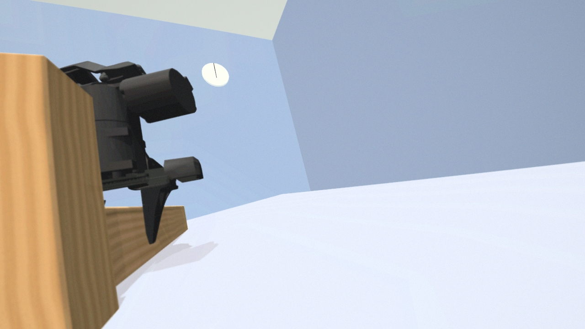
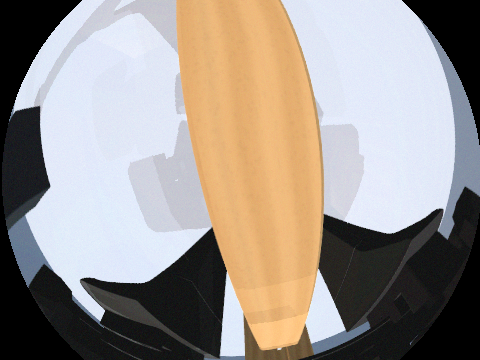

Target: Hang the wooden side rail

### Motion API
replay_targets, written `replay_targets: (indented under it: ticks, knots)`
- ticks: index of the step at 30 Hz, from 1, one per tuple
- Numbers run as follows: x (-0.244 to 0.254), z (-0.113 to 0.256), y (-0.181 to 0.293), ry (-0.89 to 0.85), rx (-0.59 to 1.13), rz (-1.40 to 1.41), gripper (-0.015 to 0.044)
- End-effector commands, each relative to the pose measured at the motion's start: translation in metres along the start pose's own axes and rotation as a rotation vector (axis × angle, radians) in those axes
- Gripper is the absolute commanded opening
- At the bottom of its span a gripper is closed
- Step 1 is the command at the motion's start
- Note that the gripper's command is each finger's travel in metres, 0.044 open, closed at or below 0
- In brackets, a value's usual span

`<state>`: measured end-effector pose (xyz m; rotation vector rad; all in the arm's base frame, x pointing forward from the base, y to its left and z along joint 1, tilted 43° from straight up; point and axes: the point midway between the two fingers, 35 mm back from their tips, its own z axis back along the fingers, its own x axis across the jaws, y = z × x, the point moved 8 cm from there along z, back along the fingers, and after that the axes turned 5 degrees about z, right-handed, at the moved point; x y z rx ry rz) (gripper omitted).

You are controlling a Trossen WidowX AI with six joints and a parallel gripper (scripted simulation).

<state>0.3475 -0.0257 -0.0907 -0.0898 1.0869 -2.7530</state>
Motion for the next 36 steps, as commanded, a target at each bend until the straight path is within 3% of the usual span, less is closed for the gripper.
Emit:
replay_targets:
  ticks: [1, 6, 13, 18, 36]
  knots:
    - [0.0, 0.0, 0.0, 0.0, 0.0, 0.0, 0.0315]
    - [0.0, 0.03, 0.0, 0.002, 0.007, -0.001, 0.044]
    - [0.0, 0.04, -0.003, 0.003, 0.009, -0.002, 0.044]
    - [-0.002, 0.04, -0.031, 0.002, 0.007, -0.002, 0.044]
    - [-0.003, 0.04, -0.028, 0.0, 0.012, 0.009, 0.044]
